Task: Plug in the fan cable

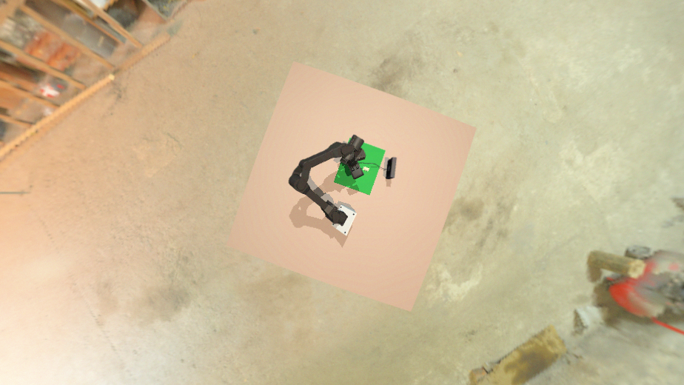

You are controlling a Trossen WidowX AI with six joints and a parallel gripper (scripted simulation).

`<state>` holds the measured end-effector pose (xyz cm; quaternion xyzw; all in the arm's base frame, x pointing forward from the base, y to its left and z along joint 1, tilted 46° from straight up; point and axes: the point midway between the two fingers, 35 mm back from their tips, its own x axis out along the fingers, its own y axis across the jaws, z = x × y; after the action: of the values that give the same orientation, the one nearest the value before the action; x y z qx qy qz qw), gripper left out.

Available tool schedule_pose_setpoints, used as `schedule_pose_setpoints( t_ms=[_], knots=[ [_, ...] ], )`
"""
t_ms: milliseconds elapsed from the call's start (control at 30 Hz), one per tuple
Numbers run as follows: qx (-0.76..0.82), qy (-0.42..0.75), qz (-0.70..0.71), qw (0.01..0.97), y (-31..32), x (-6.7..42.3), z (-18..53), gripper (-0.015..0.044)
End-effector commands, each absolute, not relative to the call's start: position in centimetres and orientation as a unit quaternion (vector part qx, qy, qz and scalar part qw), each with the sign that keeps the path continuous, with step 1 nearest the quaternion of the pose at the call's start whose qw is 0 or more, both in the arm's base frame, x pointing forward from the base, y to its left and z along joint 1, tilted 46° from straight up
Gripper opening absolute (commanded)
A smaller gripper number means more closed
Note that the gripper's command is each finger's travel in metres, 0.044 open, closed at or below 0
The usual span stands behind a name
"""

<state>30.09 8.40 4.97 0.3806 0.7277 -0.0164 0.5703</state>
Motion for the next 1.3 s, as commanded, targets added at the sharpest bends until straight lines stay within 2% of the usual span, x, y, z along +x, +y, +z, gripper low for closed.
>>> schedule_pose_setpoints(
  t_ms=[0,1267],
  knots=[
    [0.366,0.725,-0.032,0.583,8.6,29.7,4.6,0.0000],
    [0.279,0.608,-0.174,0.722,9.4,29.2,2.4,0.0000]
  ],
)
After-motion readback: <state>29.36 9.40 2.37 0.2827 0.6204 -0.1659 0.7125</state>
